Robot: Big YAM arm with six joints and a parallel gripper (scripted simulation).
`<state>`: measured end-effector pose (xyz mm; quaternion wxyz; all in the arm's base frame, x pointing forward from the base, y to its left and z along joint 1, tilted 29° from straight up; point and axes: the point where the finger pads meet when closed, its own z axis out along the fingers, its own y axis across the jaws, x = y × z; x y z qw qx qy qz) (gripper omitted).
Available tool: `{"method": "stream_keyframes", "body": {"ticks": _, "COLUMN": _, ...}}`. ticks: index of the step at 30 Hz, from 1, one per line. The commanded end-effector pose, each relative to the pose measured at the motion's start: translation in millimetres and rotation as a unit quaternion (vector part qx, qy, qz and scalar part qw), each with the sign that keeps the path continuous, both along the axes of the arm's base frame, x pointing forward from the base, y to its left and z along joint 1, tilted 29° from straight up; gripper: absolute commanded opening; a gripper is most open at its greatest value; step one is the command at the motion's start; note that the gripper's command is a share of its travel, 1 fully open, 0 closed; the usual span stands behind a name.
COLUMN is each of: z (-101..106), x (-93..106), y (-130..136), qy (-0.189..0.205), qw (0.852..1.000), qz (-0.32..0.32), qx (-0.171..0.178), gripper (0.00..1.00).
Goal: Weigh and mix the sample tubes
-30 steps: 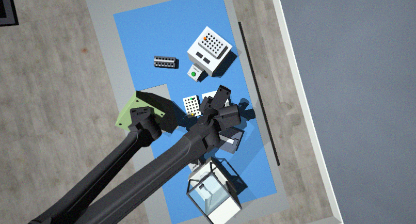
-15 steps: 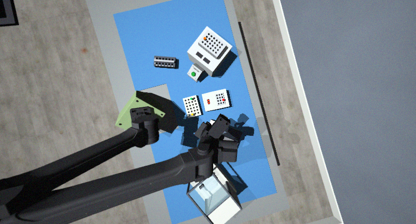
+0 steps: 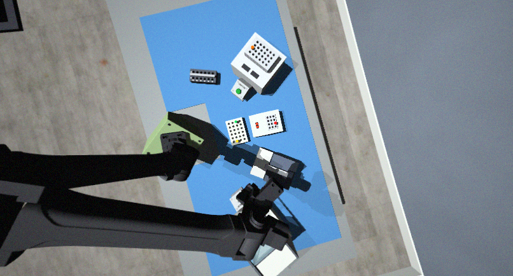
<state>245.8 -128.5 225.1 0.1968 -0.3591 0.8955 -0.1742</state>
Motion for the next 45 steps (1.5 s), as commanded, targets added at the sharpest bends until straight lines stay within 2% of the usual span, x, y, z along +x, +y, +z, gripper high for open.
{"method": "stream_keyframes", "body": {"ticks": 1, "z": 23.5, "x": 2.2, "y": -21.0, "qy": 0.001, "qw": 1.0, "qz": 0.02, "qx": -0.019, "gripper": 0.3}}
{"method": "stream_keyframes", "body": {"ticks": 14, "z": 43.8, "x": -29.6, "y": -126.0, "qy": 0.019, "qw": 0.998, "qz": -0.048, "qx": -0.036, "gripper": 0.3}}
{"method": "stream_keyframes", "body": {"ticks": 16, "z": 43.8, "x": -29.6, "y": -126.0, "qy": 0.019, "qw": 0.998, "qz": -0.048, "qx": -0.036, "gripper": 0.3}}
{"method": "stream_keyframes", "body": {"ticks": 18, "z": 50.0, "x": -32.4, "y": -146.9, "qy": 0.02, "qw": 0.995, "qz": -0.082, "qx": -0.054, "gripper": 0.3}}
{"method": "stream_keyframes", "body": {"ticks": 26, "z": 61.7, "x": -51.1, "y": -208.3, "qy": 0.025, "qw": 0.993, "qz": -0.099, "qx": -0.058, "gripper": 0.3}}
{"method": "stream_keyframes", "body": {"ticks": 28, "z": 61.5, "x": -50.7, "y": -208.2, "qy": 0.025, "qw": 0.993, "qz": -0.099, "qx": -0.058, "gripper": 0.3}}
{"method": "stream_keyframes", "body": {"ticks": 29, "z": 61.4, "x": -42.3, "y": -202.8, "qy": 0.024, "qw": 0.994, "qz": -0.087, "qx": -0.058, "gripper": 0.3}}
{"method": "stream_keyframes", "body": {"ticks": 30, "z": 40.2, "x": -49.0, "y": -188.3, "qy": 0.035, "qw": 0.995, "qz": -0.086, "qx": -0.041, "gripper": 0.3}}
{"method": "stream_keyframes", "body": {"ticks": 33, "z": 44.7, "x": -50.6, "y": -184.7, "qy": 0.034, "qw": 0.995, "qz": -0.086, "qx": -0.045, "gripper": 0.3}}
{"method": "stream_keyframes", "body": {"ticks": 34, "z": 55.4, "x": -48.7, "y": -188.0, "qy": 0.029, "qw": 0.994, "qz": -0.087, "qx": -0.054, "gripper": 0.3}}
{"method": "stream_keyframes", "body": {"ticks": 37, "z": 44.0, "x": -50.8, "y": -181.9, "qy": 0.035, "qw": 0.995, "qz": -0.087, "qx": -0.044, "gripper": 0.3}}
{"method": "stream_keyframes", "body": {"ticks": 45, "z": 43.3, "x": -49.7, "y": -179.0, "qy": 0.032, "qw": 0.994, "qz": -0.096, "qx": -0.041, "gripper": 0.3}}
